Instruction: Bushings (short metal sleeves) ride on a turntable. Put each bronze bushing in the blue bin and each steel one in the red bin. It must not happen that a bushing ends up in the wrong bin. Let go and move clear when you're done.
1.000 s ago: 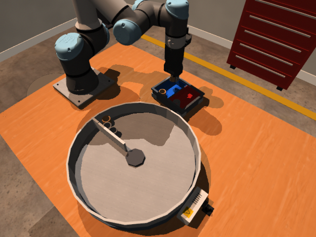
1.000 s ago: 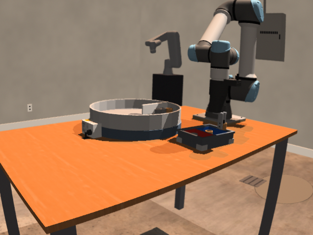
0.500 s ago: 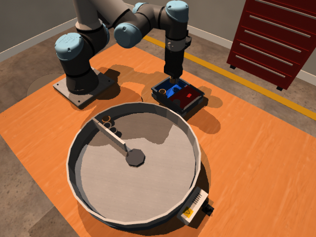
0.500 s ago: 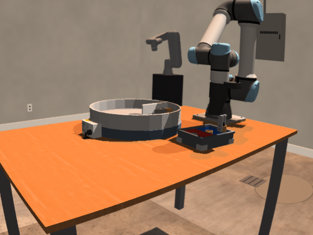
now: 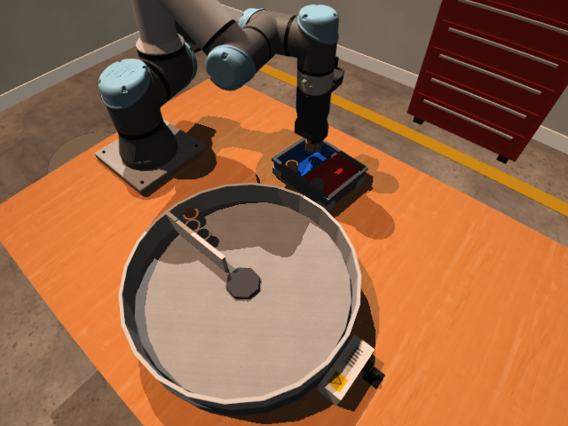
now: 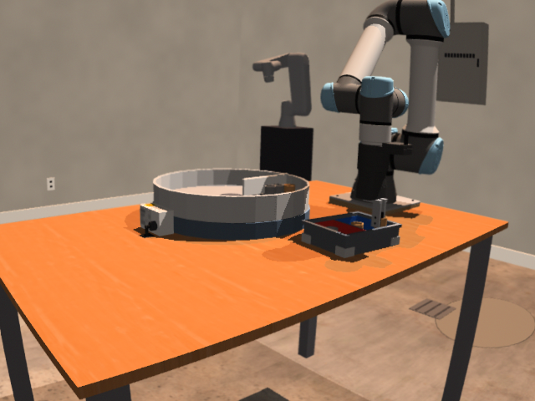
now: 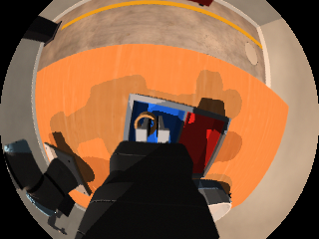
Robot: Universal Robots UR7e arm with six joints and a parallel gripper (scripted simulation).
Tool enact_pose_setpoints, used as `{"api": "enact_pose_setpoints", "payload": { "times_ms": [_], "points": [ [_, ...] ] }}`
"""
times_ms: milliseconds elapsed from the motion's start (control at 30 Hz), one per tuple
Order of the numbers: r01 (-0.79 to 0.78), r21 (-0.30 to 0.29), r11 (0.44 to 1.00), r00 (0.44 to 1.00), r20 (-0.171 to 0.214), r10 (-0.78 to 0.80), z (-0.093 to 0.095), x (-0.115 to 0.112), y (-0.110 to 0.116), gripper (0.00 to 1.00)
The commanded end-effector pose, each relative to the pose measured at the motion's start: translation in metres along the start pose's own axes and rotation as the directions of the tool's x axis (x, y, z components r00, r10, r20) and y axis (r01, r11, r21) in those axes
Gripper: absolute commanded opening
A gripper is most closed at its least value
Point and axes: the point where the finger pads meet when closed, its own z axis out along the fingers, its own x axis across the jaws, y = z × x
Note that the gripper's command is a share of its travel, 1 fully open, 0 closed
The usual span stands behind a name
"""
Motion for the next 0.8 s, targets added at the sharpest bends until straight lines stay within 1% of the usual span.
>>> {"api": "enact_pose_setpoints", "payload": {
  "times_ms": [0,767],
  "points": [
    [0.0,0.0,1.0,1.0,-0.001,0.0,0.0029,0.0004,-0.0001,0.0],
    [0.0,0.0,1.0,1.0,-0.001,0.0,0.0124,0.0004,-0.0001,0.0]
  ]
}}
